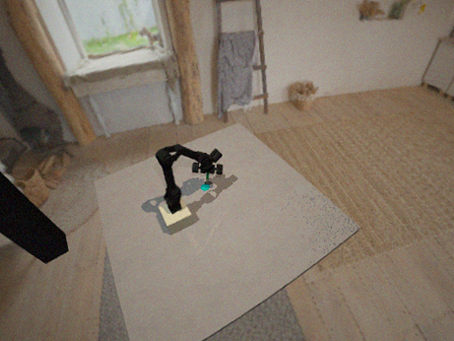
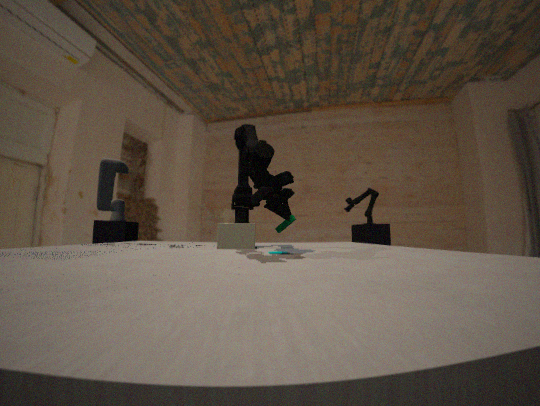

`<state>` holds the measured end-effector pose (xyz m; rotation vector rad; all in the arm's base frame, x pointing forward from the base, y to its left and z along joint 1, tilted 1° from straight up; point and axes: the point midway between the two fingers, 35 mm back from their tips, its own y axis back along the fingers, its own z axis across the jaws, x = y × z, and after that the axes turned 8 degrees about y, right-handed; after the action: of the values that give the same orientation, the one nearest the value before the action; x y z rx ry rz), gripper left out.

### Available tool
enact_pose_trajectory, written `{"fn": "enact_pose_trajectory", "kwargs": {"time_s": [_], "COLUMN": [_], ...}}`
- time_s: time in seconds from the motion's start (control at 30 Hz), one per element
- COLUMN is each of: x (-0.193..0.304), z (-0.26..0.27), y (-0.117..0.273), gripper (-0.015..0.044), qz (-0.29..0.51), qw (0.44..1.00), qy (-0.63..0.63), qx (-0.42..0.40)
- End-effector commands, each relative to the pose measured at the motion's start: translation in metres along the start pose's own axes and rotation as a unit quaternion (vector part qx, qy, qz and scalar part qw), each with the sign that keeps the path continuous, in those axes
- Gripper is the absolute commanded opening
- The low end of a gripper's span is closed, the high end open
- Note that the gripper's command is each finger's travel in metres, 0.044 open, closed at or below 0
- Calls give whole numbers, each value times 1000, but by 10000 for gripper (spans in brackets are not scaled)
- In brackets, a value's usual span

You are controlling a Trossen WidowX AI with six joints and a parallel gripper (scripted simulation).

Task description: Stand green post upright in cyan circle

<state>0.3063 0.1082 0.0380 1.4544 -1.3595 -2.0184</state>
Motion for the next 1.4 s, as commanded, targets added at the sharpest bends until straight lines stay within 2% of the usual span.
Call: {"fn": "enact_pose_trajectory", "kwargs": {"time_s": [0.0,1.37], "x": [2,8], "z": [-1,-9], "y": [-1,3], "gripper": [23,23], "qz": [-14,-155], "qw": [1000,988], "qy": [-6,-10], "qx": [-1,6]}}
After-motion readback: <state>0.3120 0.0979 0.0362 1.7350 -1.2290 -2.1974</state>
